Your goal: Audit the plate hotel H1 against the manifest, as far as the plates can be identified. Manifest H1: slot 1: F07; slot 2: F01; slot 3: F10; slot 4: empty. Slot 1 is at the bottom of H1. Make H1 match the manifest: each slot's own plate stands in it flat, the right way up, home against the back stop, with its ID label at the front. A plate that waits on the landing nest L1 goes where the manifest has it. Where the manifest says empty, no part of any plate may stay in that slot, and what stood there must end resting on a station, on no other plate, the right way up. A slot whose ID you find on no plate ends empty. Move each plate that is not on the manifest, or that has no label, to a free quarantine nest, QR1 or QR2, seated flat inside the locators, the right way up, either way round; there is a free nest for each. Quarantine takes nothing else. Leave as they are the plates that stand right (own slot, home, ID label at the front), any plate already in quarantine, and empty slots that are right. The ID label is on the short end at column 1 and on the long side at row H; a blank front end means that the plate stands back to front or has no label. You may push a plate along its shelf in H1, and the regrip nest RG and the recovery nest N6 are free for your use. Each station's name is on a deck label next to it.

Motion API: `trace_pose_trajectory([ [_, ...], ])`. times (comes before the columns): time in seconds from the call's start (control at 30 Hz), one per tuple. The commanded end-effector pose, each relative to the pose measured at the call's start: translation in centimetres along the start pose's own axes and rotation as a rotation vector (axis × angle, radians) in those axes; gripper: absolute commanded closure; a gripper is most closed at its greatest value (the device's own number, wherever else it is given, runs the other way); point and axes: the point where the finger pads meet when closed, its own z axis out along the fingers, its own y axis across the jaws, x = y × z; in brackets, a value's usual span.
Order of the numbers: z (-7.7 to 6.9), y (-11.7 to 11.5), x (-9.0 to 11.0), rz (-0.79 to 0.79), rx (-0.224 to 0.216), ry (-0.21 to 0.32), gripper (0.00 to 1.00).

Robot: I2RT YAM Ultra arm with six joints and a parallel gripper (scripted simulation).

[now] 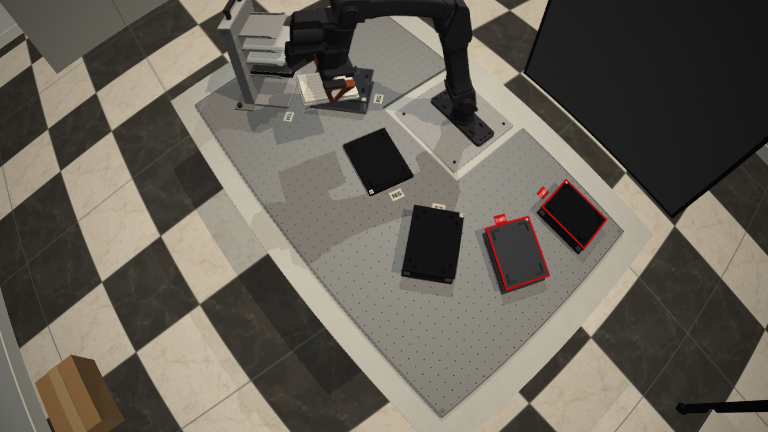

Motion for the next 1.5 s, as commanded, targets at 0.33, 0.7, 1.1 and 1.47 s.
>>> trace_pose_trajectory([
  [0.33,-1.0,1.5,-1.2,0.02,-0.022,0.212,0.14],
  [0.7,-1.0,1.5,-1.2,0.02,-0.022,0.212,0.14],
  [1.1,-1.0,1.8,-1.2,0.003,-0.023,0.211,0.14],
  [1.47,-1.2,5.5,-0.9,-0.179,-0.043,0.209,0.14],
])
